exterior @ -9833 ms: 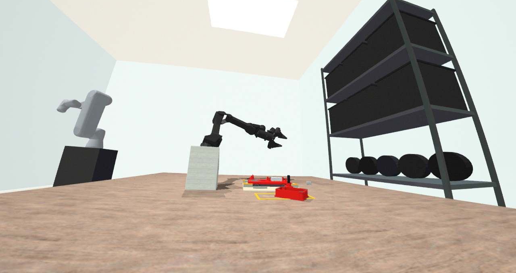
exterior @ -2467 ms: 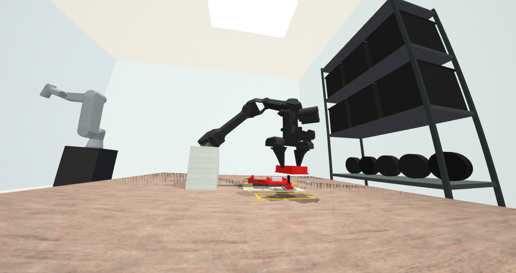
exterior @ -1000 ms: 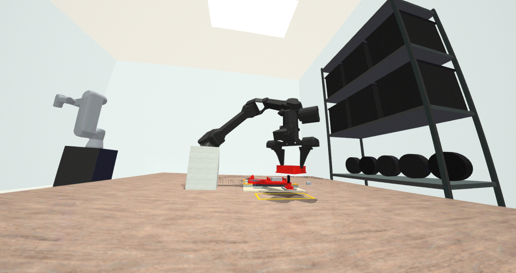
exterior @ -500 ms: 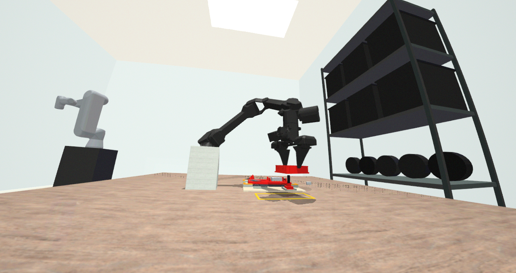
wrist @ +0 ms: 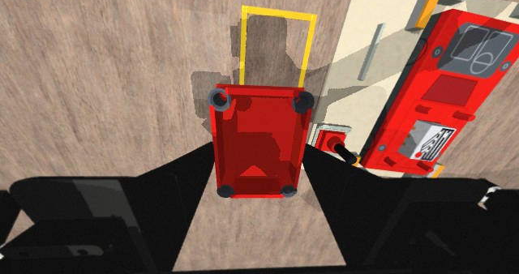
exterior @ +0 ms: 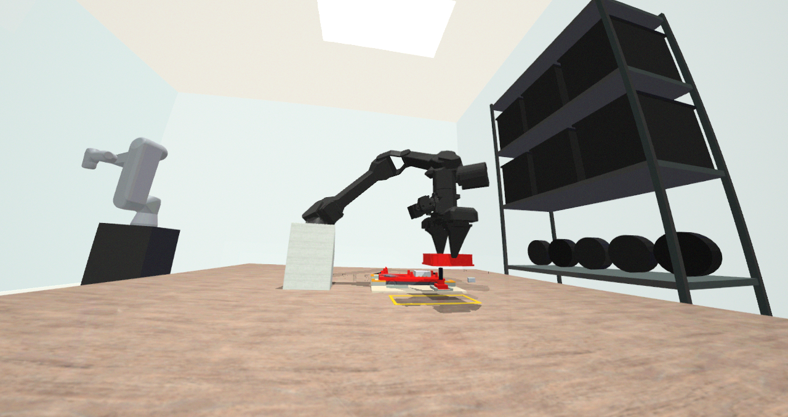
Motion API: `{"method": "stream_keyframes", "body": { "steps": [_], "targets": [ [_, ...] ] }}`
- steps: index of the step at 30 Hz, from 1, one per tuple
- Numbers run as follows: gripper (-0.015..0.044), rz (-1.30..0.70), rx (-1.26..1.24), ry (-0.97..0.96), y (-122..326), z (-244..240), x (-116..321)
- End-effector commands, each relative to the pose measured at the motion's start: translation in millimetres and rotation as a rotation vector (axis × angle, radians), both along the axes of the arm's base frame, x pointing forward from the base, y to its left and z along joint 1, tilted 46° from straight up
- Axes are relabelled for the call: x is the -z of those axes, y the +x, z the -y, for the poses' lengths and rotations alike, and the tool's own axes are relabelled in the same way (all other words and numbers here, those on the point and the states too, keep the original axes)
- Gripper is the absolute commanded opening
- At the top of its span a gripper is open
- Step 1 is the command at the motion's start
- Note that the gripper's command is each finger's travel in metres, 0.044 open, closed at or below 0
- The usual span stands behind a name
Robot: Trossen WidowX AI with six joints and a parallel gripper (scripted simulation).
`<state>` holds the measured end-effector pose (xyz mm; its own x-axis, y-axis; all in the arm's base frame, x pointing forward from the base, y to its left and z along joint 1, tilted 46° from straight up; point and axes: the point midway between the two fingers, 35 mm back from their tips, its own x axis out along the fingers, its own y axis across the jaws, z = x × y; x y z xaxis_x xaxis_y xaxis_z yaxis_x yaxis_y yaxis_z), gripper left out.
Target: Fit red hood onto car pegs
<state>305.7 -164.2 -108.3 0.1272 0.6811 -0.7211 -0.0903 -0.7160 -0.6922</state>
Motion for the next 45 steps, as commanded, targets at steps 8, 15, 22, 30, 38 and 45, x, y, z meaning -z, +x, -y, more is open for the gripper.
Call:
{"method": "stream_keyframes", "body": {
  "steps": [8, 15, 22, 30, 38, 45],
  "targets": [
    [0.0000, -0.027, 0.024, 0.011, 7.7, -45.3, 45.2],
    [0.0053, -0.035, 0.011, 0.014, 6.9, -53.3, 50.1],
    [0.0236, -0.035, 0.011, 0.014, 6.9, -53.3, 50.1],
    [0.0440, -0.035, 0.011, 0.014, 6.9, -53.3, 50.1],
    [0.0440, -0.030, 0.019, 0.015, 2.3, -18.0, 17.0],
    [0.0440, -0.025, 0.037, 0.016, -2.5, 1.2, -0.2]
  ]
}}
